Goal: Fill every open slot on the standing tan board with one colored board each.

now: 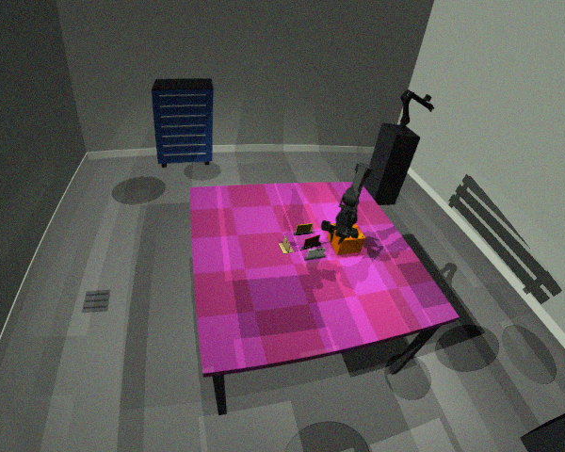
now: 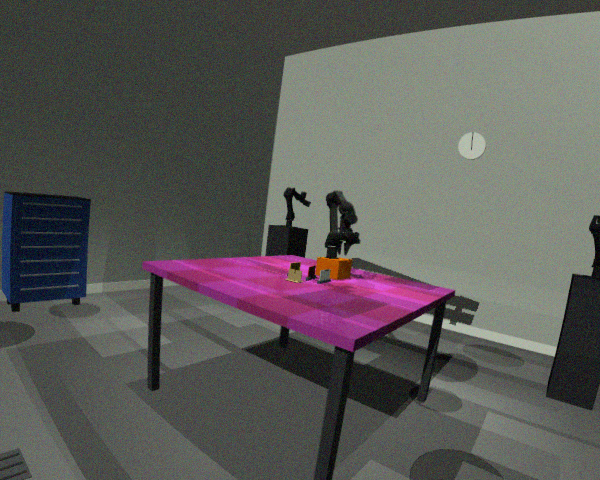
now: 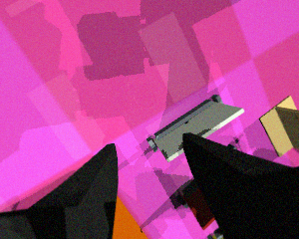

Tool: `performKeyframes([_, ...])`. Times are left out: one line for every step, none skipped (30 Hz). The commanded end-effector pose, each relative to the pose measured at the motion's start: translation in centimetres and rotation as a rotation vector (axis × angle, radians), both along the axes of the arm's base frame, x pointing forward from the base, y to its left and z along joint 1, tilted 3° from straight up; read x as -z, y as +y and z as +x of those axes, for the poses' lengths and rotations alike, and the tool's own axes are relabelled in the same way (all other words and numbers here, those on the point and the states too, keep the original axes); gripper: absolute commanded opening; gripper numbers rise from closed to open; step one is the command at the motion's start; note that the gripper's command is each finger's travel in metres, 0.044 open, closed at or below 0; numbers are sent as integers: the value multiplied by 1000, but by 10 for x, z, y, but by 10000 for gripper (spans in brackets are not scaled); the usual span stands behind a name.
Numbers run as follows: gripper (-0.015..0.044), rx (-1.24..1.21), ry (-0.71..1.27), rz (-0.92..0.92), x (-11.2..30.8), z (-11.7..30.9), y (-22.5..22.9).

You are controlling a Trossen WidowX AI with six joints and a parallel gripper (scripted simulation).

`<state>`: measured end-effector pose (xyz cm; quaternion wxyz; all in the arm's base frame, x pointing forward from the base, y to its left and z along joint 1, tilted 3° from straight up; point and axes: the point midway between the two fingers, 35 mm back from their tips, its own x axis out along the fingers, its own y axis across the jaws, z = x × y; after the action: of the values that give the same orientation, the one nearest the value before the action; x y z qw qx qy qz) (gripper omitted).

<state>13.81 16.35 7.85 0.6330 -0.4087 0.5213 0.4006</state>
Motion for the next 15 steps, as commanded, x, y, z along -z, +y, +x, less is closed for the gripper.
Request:
performKeyframes([183,198,22,-13,-4,18,-28])
performKeyframes([183,256,30,-18,-5,22,-38])
performKeyframes([183,315,37,-23,-6,26,-47])
performKeyframes([183,373,45,-27,-8,30,-56])
performKeyframes([183,382,47,-28,-8,30,-58])
performKeyframes([183,408,50,-30,-8,31,-62])
performKeyframes([183,452,56,-33,-9,33,-69])
performKeyframes([183,508,64,-37,-10,35,-78])
performKeyframes([183,565,73,-40,-11,37,-87])
performKeyframes([183,621,81,-44,-12,38,-97])
performKeyframes([183,678,90,-47,-13,38,-106])
performKeyframes([183,735,99,-49,-14,38,-115])
performKeyframes([183,791,108,-52,-15,38,-123])
performKeyframes([183,847,117,-54,-17,37,-132])
performKeyframes([183,857,119,-54,-17,37,-134])
